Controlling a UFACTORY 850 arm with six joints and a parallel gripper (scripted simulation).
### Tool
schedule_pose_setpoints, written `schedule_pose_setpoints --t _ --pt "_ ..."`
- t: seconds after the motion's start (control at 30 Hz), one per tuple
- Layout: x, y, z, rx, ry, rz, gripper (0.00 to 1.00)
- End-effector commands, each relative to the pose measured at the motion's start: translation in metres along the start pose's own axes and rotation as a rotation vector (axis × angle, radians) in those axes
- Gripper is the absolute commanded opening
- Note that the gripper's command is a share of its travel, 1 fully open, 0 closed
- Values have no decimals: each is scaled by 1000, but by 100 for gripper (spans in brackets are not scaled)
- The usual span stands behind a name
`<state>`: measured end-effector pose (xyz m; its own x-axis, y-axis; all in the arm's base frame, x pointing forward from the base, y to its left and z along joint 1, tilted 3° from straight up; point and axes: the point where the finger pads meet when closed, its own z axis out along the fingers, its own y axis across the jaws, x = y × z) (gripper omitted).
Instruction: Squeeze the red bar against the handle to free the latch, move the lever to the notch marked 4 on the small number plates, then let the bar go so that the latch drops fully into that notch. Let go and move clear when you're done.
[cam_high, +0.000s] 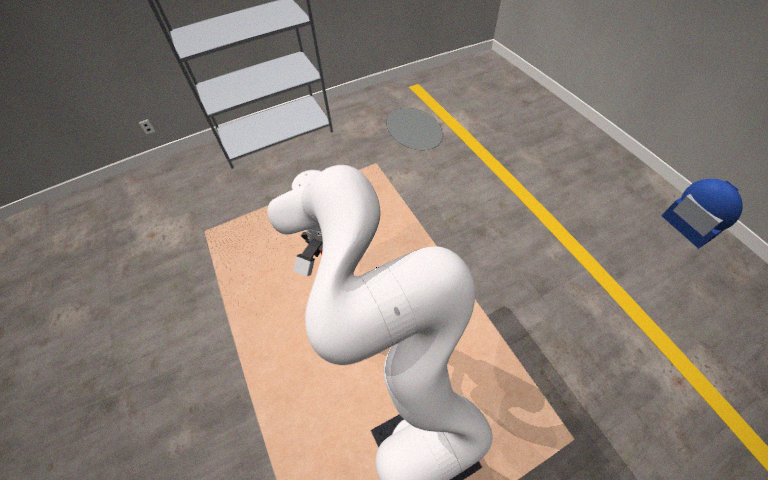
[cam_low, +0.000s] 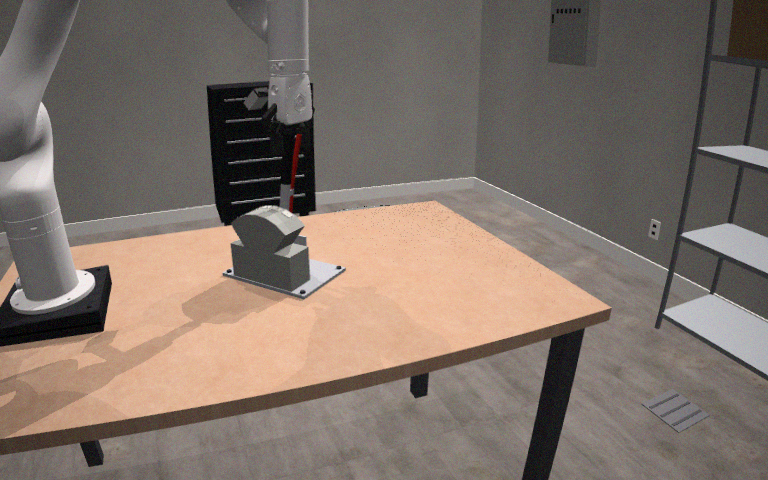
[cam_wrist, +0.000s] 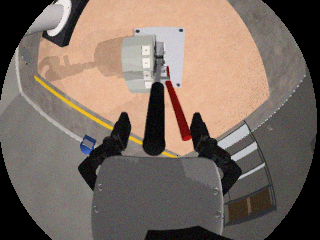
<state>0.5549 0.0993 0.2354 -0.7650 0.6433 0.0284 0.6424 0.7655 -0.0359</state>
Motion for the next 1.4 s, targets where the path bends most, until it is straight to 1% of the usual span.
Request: schedule_pose_setpoints --t 0.0,0.2,0.23,1.37 --pt "0 1 -1 -2 -1 0 100" --pt "0 1 -1 -2 -1 0 100" --pt "0 1 -1 -2 -1 0 0" --pt "0 1 -1 -2 -1 0 0"
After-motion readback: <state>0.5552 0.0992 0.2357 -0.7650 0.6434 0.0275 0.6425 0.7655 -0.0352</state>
